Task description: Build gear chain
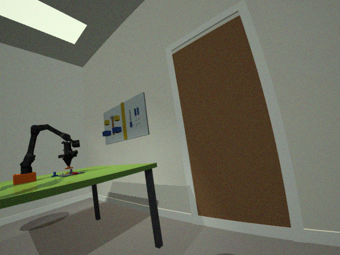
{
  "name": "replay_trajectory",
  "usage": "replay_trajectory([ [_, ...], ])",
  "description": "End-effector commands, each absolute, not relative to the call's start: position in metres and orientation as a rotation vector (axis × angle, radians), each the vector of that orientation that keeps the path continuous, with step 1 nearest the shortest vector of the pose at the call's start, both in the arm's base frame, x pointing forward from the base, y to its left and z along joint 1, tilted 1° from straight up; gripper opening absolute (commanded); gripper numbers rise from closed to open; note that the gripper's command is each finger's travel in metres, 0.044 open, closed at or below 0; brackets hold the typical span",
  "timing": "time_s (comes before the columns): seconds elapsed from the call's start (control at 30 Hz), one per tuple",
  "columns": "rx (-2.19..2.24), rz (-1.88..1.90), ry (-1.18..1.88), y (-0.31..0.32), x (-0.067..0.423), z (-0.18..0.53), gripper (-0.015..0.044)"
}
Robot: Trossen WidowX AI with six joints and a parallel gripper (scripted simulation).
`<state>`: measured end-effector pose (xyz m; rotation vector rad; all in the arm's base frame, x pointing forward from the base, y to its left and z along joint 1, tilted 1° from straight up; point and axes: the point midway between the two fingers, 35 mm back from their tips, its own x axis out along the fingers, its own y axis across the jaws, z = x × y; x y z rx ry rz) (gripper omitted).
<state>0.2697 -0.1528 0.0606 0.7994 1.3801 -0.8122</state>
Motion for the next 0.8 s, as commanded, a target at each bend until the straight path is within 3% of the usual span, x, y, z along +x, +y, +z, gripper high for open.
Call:
replay_trajectory([
  [0.0, 0.795, -0.812, 1.379, -0.1532, 0.2692, 0.0612, 0.0000],
  [0.77, 0.733, -0.752, 1.403, -0.1531, 0.2694, 0.0530, 0.0000],
])
